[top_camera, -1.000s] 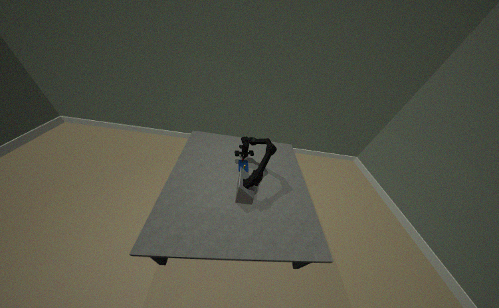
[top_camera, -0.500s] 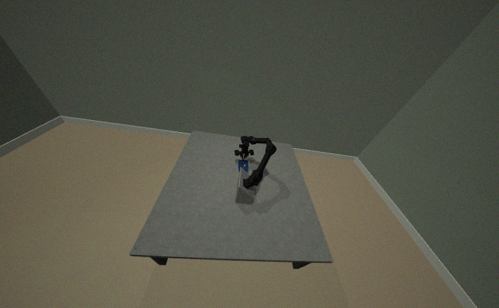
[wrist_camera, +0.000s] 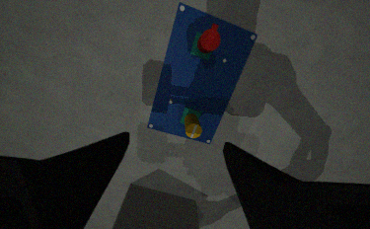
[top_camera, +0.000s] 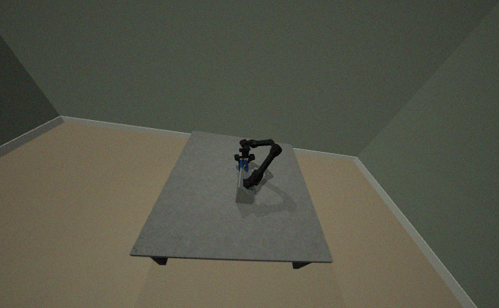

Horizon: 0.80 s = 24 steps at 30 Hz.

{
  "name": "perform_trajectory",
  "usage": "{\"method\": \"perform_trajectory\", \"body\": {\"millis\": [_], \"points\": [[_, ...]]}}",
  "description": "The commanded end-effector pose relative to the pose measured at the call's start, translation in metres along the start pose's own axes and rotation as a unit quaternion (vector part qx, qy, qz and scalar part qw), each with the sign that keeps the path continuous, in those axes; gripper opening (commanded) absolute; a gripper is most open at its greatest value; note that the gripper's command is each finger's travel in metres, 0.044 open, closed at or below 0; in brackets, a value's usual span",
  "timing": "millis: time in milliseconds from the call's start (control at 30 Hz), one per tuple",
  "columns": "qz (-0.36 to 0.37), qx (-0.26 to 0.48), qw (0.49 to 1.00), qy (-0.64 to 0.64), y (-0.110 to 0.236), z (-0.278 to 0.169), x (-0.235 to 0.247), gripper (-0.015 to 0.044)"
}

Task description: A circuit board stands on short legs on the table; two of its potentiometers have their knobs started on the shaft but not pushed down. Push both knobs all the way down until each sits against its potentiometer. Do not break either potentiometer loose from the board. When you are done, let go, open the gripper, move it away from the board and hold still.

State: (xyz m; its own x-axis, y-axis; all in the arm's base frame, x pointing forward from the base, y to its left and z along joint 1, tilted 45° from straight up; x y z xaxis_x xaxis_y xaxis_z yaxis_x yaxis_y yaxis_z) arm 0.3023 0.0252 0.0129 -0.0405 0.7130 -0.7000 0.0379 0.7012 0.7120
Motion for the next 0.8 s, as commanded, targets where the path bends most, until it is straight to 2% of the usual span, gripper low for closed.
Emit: {"method": "perform_trajectory", "body": {"millis": [0, 100, 167, 767], "points": [[0.003, -0.003, 1.000, -0.005, 0.006, -0.053, -0.003, 0.0440], [0.003, -0.002, 1.000, -0.005, 0.005, -0.088, -0.005, 0.0440], [0.002, -0.002, 1.000, -0.005, 0.004, -0.097, -0.006, 0.0440], [0.002, -0.002, 1.000, -0.005, 0.004, -0.097, -0.006, 0.0440]]}}
Point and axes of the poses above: the point midway between the two fingers, 35 mm back from their tips, its own y axis back along the fingers, its own x axis across the jaws, z = x × y, the point moved 8 cm from there along y, back along the fingers, and after that the axes turned 9 degrees about -y, right-handed, at the moved point
